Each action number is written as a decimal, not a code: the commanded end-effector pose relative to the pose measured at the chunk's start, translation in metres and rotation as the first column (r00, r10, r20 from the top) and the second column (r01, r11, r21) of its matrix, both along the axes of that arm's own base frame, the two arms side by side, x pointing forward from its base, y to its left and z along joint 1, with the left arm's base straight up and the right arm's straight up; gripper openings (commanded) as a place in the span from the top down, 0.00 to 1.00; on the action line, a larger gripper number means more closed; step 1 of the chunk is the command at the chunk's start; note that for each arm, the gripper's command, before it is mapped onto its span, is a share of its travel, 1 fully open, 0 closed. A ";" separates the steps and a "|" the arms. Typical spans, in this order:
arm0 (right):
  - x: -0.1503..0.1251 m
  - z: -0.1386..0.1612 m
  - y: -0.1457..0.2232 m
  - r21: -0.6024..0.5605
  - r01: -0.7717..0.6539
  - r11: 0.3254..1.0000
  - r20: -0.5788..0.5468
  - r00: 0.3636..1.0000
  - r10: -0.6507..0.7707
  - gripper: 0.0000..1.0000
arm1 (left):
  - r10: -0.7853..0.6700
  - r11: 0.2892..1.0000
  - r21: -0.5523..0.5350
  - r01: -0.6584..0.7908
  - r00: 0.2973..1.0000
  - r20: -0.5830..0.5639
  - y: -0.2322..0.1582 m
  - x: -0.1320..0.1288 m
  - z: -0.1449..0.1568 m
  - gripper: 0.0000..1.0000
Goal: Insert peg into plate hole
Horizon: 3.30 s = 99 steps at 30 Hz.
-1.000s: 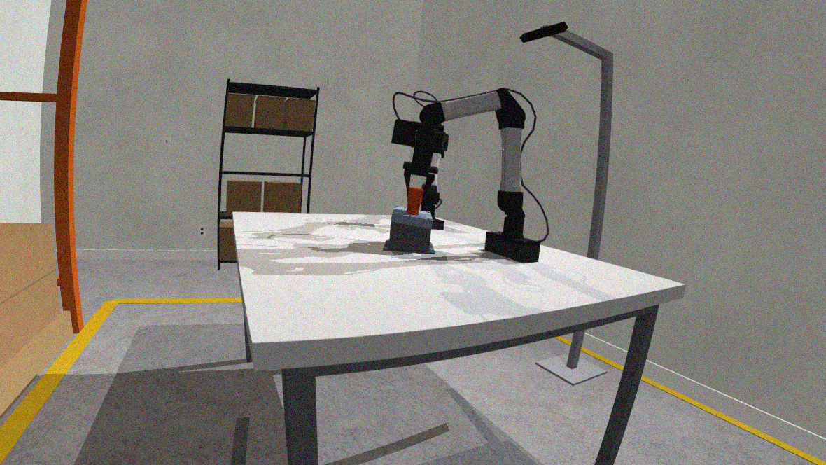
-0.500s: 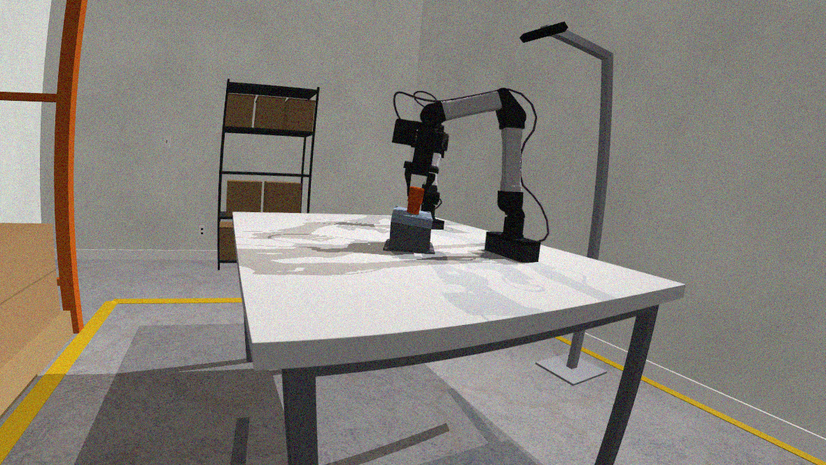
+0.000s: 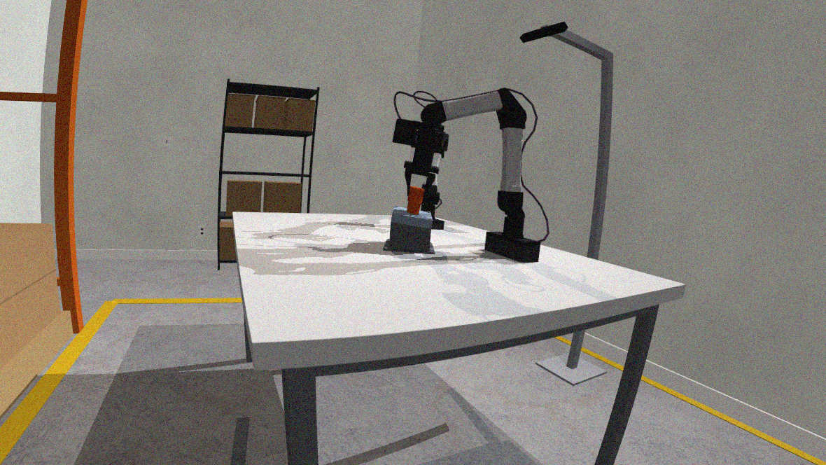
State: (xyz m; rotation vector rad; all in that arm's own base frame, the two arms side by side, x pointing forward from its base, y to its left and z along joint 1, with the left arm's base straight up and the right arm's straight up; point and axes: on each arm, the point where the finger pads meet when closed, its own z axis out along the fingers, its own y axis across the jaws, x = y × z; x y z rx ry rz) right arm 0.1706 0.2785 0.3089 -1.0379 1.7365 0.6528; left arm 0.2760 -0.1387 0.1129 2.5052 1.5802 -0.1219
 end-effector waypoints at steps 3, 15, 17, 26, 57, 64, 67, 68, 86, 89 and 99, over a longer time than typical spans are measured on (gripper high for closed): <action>-0.001 0.012 -0.002 0.028 0.002 1.000 0.013 1.000 -0.002 0.00 | 0.003 1.000 -0.012 -0.002 1.000 0.028 -0.005 0.004 0.005 0.61; -0.001 0.012 -0.002 0.028 0.002 1.000 0.013 1.000 -0.002 0.00 | 0.002 1.000 -0.016 -0.001 1.000 0.011 -0.006 0.001 -0.006 0.61; -0.001 0.012 -0.002 0.028 0.002 1.000 0.013 1.000 -0.002 0.00 | 0.002 1.000 -0.013 -0.001 1.000 0.008 -0.005 0.001 -0.009 0.61; -0.001 0.012 -0.002 0.028 0.002 1.000 0.013 1.000 -0.002 0.00 | -0.002 1.000 -0.008 0.002 1.000 -0.004 -0.005 0.004 0.003 0.61; -0.001 0.012 -0.002 0.028 0.002 1.000 0.013 1.000 -0.002 0.00 | 0.002 1.000 -0.014 -0.001 1.000 0.027 -0.001 -0.001 0.008 0.61; -0.001 0.012 -0.002 0.028 0.002 1.000 0.013 1.000 -0.002 0.00 | 0.002 1.000 -0.015 -0.002 0.999 0.035 -0.003 -0.001 0.009 0.61; -0.001 0.012 -0.002 0.028 0.002 1.000 0.013 1.000 -0.002 0.00 | 0.001 1.000 -0.022 0.000 1.000 0.021 -0.005 0.001 0.007 0.61; -0.001 0.012 -0.002 0.028 0.002 1.000 0.013 1.000 -0.002 0.00 | 0.000 1.000 -0.023 0.000 1.000 0.024 -0.006 0.002 0.007 0.61; -0.001 0.012 -0.002 0.028 0.002 1.000 0.013 1.000 -0.002 0.00 | -0.001 1.000 -0.017 0.001 1.000 -0.002 -0.006 0.001 -0.009 0.61; -0.001 0.012 -0.002 0.028 0.002 1.000 0.013 1.000 -0.002 0.00 | -0.006 1.000 -0.014 0.006 1.000 -0.008 -0.003 0.002 0.003 0.61; -0.001 0.012 -0.002 0.028 0.002 1.000 0.013 1.000 -0.002 0.00 | -0.008 1.000 -0.011 0.008 1.000 -0.014 -0.003 0.000 0.001 0.61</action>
